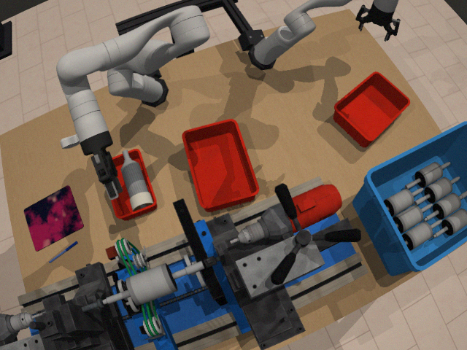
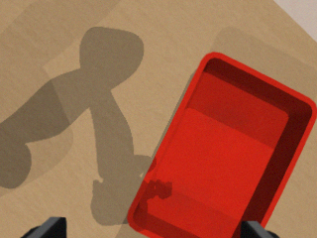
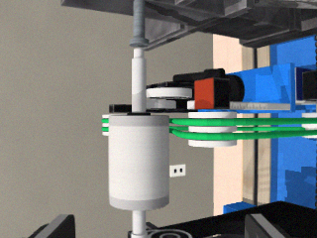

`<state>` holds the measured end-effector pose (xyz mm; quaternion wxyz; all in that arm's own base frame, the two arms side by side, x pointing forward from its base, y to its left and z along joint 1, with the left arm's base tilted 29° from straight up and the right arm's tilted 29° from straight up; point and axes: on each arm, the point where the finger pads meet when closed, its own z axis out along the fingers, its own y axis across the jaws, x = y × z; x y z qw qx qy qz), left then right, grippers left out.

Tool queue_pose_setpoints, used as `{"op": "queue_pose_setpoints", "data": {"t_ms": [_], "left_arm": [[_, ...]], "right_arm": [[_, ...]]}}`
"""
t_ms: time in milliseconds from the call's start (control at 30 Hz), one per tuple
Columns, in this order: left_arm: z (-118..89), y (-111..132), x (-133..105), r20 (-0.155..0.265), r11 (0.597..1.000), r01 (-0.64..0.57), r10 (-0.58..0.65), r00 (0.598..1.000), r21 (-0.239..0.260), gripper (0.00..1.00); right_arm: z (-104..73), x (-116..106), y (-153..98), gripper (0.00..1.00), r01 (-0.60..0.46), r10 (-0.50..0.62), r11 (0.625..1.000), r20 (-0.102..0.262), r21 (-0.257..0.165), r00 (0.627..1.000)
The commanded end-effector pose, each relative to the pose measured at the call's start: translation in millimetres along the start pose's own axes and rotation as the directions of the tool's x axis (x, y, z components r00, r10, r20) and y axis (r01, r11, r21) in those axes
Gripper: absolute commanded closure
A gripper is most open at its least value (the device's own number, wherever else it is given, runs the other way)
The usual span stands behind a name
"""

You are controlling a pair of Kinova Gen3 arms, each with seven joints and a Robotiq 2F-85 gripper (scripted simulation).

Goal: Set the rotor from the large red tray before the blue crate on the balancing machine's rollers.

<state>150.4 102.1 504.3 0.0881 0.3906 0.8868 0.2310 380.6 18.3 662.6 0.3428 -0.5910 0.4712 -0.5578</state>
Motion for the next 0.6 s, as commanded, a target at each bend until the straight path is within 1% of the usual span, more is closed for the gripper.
{"op": "queue_pose_setpoints", "data": {"t_ms": [0,100,567], "left_arm": [[-0.3,0.0,-0.2,0.0,1.0,0.0,0.0,1.0,-0.001,0.002],[-0.3,0.0,-0.2,0.0,1.0,0.0,0.0,1.0,-0.001,0.002],[-0.3,0.0,-0.2,0.0,1.0,0.0,0.0,1.0,-0.001,0.002]], "right_arm": [[-6.6,0.0,0.8,0.002,0.001,-0.001,1.0,0.0,0.001,1.0],[-11.0,0.0,1.7,0.002,0.001,-0.001,1.0,0.0,0.001,1.0],[-21.0,-0.1,3.7,0.002,0.001,-0.001,1.0,0.0,0.001,1.0]]}}
